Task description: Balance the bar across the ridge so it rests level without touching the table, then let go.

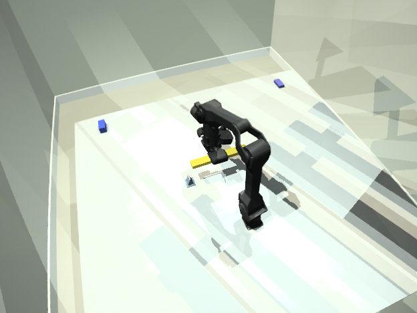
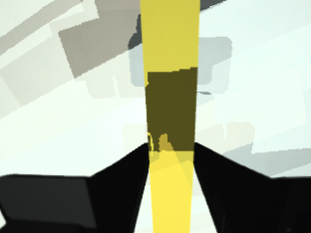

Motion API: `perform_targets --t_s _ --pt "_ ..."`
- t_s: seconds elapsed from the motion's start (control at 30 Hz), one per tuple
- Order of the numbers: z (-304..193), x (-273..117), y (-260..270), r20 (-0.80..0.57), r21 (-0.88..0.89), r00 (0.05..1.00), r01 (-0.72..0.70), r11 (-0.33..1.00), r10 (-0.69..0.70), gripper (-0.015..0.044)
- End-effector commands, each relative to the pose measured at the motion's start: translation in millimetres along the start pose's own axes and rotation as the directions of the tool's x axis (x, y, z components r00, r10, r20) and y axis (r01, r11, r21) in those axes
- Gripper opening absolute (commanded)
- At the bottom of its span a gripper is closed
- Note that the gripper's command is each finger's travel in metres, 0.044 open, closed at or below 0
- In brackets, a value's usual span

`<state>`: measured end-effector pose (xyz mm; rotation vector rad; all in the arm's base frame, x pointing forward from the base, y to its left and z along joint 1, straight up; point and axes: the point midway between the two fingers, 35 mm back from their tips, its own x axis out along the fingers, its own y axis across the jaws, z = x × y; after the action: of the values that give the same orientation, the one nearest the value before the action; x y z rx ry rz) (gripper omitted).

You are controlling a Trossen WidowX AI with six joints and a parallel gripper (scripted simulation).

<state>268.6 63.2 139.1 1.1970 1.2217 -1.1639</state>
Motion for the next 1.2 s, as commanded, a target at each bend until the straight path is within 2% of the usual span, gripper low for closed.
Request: perform_targets --t_s 0.0,1.17 --pt "-10 -3 4 0.004 0.005 1.000 -0.009 1.000 0.009 0.0000" --pt "-139 -2 -8 -0.008 0.017 1.000 -0.007 1.000 0.008 0.0000"
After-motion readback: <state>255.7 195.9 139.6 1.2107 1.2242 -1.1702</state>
